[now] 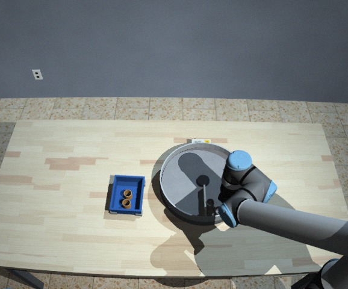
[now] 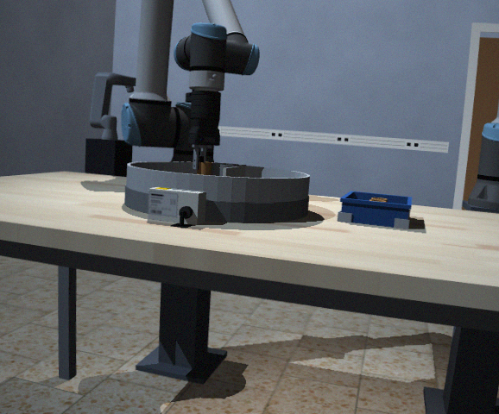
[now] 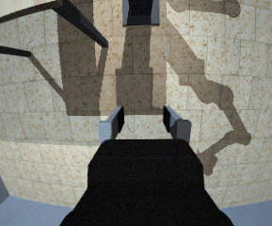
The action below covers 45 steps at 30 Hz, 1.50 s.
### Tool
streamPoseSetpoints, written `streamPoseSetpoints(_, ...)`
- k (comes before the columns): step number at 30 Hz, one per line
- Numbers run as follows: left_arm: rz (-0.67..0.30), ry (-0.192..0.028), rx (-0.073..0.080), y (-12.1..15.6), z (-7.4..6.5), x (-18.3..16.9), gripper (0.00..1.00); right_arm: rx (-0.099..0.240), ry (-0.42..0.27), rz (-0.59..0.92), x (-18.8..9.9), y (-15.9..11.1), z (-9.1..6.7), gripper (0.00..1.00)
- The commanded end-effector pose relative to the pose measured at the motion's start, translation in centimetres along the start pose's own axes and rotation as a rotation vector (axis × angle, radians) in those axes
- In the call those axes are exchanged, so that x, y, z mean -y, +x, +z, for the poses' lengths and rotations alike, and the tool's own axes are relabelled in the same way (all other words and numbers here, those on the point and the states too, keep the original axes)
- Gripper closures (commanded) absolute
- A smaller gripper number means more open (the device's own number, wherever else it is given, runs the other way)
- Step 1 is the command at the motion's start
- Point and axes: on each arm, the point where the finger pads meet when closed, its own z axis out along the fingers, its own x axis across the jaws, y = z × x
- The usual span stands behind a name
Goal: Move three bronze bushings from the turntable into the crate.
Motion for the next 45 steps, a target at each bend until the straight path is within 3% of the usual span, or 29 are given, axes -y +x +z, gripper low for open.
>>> streamPoseSetpoints(1,0.0,-0.002,0.0,-0.01,-0.08,-0.06,0.0,0.0,-0.001,0.0,-0.06,-0.01,-0.06,0.64)
streamPoseSetpoints(22,0.0,-0.002,0.0,-0.01,-0.08,-0.06,0.0,0.0,-0.001,0.0,-0.06,-0.01,-0.06,0.64)
streamPoseSetpoints(23,0.0,-0.002,0.0,-0.01,-0.08,-0.06,0.0,0.0,-0.001,0.0,-0.06,-0.01,-0.06,1.0)
streamPoseSetpoints(45,0.0,-0.002,0.0,-0.01,-0.08,-0.06,0.0,0.0,-0.001,0.0,-0.06,-0.01,-0.06,1.0)
